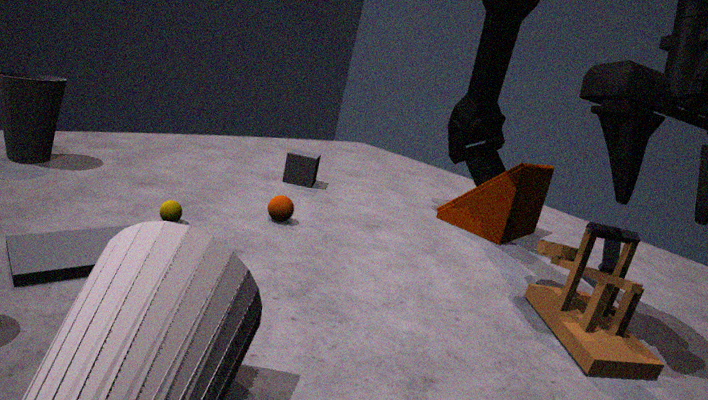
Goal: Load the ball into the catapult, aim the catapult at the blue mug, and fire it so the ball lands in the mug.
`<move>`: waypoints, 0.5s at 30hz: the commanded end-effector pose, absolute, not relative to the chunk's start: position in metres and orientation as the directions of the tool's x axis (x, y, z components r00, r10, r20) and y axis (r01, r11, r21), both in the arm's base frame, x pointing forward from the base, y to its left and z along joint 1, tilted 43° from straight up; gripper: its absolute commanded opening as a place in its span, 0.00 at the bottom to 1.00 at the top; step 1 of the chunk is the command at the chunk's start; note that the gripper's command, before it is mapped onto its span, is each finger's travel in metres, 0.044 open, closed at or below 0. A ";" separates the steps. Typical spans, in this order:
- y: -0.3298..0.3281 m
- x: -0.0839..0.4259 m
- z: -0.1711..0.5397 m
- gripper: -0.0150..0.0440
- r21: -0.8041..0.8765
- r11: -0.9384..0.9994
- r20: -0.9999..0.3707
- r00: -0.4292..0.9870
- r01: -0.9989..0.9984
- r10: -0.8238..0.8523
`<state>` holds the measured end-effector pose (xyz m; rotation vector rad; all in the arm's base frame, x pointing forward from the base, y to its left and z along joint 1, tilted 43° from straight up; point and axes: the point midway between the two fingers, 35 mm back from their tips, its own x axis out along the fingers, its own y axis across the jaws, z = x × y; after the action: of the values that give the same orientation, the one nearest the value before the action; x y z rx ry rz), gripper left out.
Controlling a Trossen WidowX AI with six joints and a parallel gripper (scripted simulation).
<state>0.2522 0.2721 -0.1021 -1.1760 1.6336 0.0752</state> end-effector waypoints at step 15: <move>0.238 0.300 -0.046 0.76 -0.514 0.585 -0.769 0.036 -0.627 -0.638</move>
<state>0.2654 0.2782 -0.0603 -1.1451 1.6213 0.0610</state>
